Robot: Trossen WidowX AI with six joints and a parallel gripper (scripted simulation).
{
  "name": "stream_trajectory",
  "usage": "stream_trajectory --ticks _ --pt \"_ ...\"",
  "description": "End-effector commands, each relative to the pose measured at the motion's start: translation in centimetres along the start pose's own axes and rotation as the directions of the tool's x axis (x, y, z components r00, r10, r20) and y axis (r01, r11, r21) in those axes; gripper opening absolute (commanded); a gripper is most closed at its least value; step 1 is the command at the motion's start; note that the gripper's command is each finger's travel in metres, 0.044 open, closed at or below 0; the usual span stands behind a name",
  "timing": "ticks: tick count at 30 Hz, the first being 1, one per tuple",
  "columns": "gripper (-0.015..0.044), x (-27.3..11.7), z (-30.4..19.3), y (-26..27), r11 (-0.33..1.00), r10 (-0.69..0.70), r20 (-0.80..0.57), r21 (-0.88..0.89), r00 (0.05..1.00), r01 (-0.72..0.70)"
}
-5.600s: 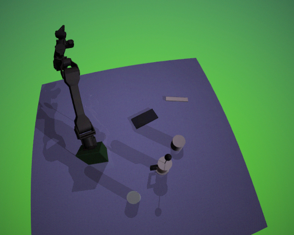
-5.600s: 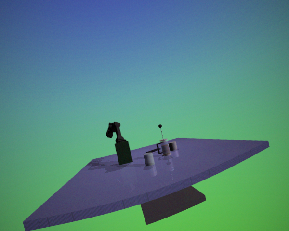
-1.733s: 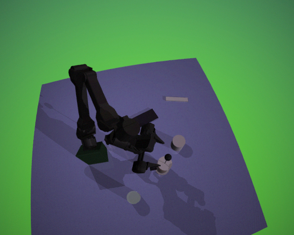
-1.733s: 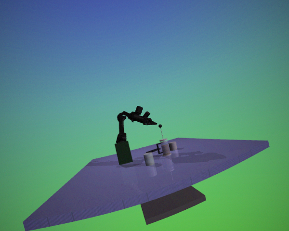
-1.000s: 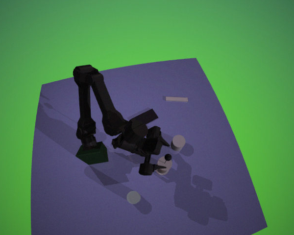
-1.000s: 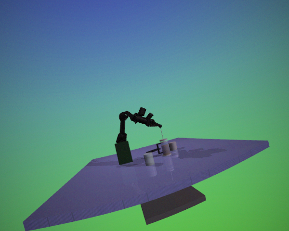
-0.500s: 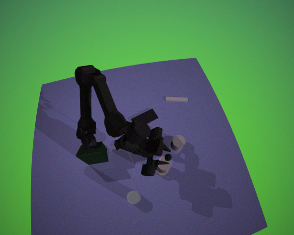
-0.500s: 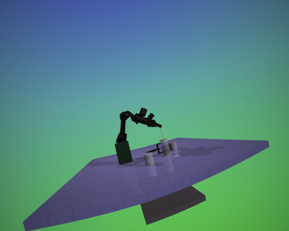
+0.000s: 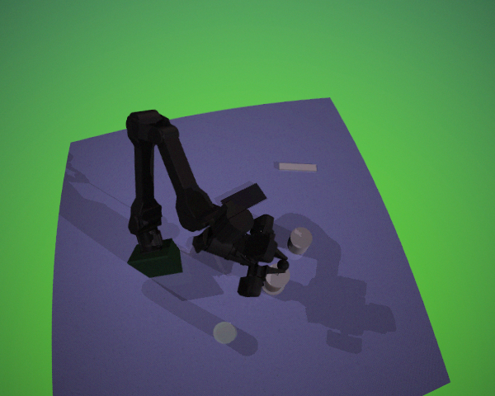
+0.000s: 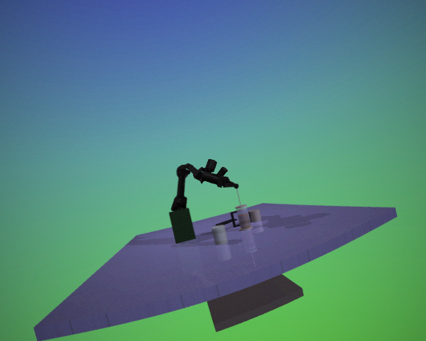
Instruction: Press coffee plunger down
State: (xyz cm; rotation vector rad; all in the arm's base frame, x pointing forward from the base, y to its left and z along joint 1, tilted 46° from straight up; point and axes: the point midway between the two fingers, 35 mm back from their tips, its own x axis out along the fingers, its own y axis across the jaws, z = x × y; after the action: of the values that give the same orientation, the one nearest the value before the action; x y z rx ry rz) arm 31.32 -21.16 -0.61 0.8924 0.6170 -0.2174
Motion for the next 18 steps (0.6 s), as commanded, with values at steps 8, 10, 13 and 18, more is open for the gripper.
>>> stream_trajectory --ticks 8,10,13,18 --pt "0.0113 1.0 -1.1 -0.1 1.0 -0.003 0.001 0.0 1.0 0.003" --pt "0.0113 1.2 -1.3 -0.1 1.0 -0.003 0.0 0.0 1.0 0.003" --pt "0.0113 1.6 -1.7 -0.2 1.0 -0.003 0.0 0.0 1.0 0.003" --pt "0.0113 2.1 -2.4 -0.2 1.0 -0.004 0.0 0.0 1.0 0.004"
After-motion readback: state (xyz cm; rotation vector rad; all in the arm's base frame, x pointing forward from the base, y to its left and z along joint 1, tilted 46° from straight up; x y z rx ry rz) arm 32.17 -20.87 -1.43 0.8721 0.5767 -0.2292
